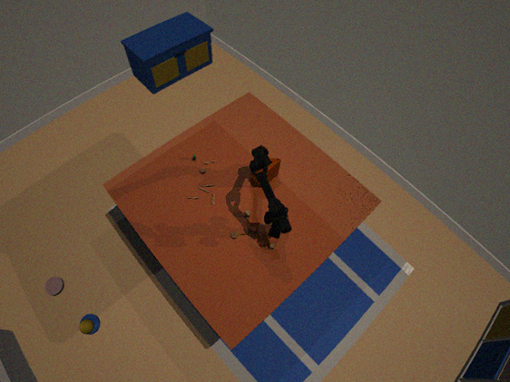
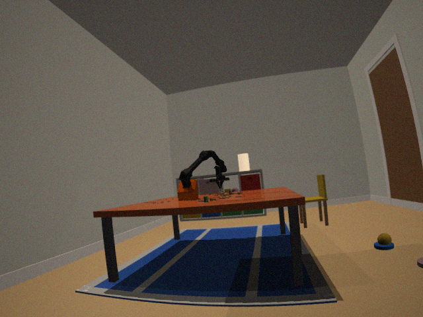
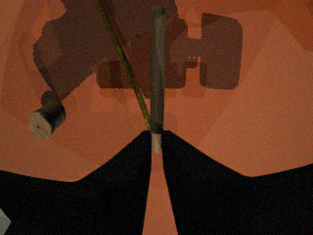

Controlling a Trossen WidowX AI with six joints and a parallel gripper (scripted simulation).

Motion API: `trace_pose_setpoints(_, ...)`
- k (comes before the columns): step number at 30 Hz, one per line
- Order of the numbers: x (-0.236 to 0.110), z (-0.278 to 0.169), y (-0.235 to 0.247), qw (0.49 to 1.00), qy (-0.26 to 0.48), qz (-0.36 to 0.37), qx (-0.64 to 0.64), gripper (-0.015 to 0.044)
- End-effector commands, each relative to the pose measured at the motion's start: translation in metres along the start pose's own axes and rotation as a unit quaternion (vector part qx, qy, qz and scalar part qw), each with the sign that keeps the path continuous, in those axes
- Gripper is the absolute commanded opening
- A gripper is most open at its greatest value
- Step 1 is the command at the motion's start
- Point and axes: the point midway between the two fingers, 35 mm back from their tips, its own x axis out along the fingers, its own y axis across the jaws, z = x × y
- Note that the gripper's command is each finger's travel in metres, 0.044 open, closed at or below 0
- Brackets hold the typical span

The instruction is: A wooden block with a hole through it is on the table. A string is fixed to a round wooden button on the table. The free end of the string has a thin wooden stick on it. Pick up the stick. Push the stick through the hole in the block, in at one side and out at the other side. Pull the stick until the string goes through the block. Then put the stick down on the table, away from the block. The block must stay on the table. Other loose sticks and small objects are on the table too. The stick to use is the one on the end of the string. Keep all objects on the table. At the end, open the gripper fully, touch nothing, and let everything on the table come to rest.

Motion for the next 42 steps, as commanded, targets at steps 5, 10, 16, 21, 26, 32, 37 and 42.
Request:
trace_pose_setpoints(5, 0.008, 0.003, -0.007, 1.000, 0.000, -0.004, 0.000, 0.0000)
trace_pose_setpoints(10, 0.013, 0.005, -0.011, 1.000, 0.000, -0.004, 0.000, 0.0000)
trace_pose_setpoints(16, 0.018, 0.008, -0.016, 1.000, -0.001, -0.004, 0.000, 0.0000)
trace_pose_setpoints(21, 0.022, 0.010, -0.020, 1.000, -0.001, -0.004, 0.000, 0.0000)
trace_pose_setpoints(26, 0.026, 0.012, -0.024, 1.000, -0.001, -0.005, 0.000, 0.0000)
trace_pose_setpoints(32, 0.031, 0.015, -0.029, 1.000, -0.002, -0.005, 0.000, 0.0000)
trace_pose_setpoints(37, 0.035, 0.018, -0.034, 1.000, -0.002, -0.005, 0.000, 0.0000)
trace_pose_setpoints(42, 0.039, 0.020, -0.038, 1.000, -0.003, -0.005, 0.000, 0.0000)
